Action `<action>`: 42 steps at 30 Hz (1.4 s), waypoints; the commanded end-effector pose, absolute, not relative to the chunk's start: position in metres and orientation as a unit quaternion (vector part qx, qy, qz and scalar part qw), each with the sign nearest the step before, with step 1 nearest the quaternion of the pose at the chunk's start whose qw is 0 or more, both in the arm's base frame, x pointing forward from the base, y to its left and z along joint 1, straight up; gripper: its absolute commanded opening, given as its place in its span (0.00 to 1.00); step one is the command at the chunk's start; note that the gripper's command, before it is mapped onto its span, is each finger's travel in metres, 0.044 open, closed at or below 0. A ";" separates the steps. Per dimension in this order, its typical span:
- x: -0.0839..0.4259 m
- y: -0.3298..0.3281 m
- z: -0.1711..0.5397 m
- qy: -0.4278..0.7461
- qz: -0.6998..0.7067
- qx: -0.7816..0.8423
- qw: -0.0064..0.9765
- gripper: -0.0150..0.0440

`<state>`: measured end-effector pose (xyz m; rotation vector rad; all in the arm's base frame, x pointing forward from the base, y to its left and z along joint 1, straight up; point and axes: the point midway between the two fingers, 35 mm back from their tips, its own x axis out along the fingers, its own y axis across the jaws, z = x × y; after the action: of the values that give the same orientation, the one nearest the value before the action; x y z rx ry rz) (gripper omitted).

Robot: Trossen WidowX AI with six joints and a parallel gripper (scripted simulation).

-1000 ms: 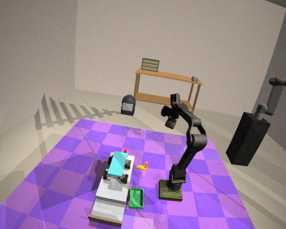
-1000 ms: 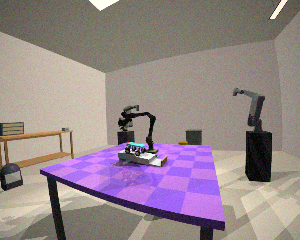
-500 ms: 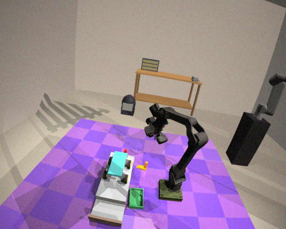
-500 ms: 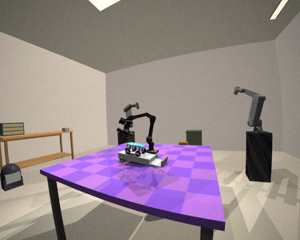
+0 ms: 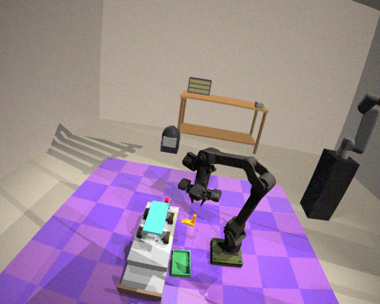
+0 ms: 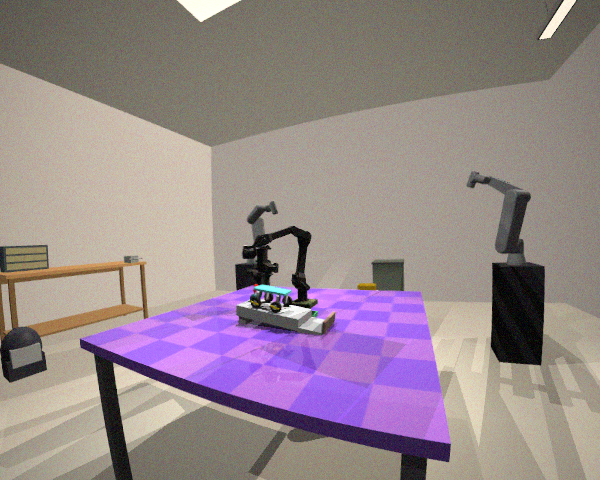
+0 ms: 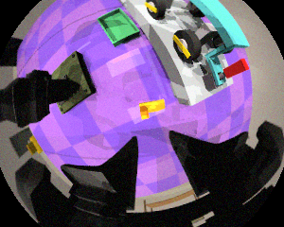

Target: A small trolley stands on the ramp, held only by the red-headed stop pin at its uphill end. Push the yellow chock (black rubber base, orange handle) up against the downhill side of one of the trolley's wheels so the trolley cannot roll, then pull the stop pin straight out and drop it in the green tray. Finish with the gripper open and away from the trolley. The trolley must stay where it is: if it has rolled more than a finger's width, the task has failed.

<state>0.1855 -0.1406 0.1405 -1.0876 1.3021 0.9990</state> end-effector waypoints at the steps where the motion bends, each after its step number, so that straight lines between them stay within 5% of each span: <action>1: 0.184 -0.133 0.139 0.540 0.445 -0.462 0.545 0.58; 42: 0.186 -0.134 0.066 0.540 0.445 -0.462 0.545 0.58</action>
<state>0.1853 -0.1343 0.0724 -1.0941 1.2850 1.0526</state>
